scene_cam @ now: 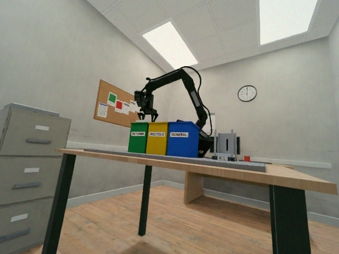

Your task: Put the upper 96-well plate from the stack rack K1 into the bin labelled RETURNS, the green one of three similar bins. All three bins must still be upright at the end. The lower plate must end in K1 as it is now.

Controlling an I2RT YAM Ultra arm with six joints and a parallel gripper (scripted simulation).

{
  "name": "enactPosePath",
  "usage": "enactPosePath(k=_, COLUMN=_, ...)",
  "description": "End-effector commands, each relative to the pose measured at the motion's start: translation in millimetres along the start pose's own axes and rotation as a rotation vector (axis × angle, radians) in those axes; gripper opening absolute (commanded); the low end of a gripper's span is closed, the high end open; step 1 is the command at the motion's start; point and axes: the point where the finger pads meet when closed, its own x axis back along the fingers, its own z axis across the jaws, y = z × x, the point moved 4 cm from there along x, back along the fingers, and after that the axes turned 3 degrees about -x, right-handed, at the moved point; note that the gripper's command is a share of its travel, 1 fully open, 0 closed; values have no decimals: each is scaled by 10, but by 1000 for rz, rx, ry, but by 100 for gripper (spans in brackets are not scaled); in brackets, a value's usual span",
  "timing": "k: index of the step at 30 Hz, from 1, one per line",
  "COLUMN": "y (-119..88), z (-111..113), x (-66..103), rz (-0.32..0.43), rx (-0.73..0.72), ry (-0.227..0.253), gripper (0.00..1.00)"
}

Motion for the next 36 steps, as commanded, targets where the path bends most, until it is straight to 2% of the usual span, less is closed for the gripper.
enactPosePath(k=1, y=6, z=7, x=122, rz=-38, rx=-9, ry=-18, gripper=0)
enactPosePath(k=9, y=9, z=34, x=113, rz=-34, rx=-8, ry=-14, gripper=0)
enactPosePath(k=13, y=58, z=7, x=166, rz=-44, rx=1, ry=-29, gripper=0)
enactPosePath(k=36, y=29, z=49, x=121, rz=-36, rx=-8, ry=-16, gripper=0)
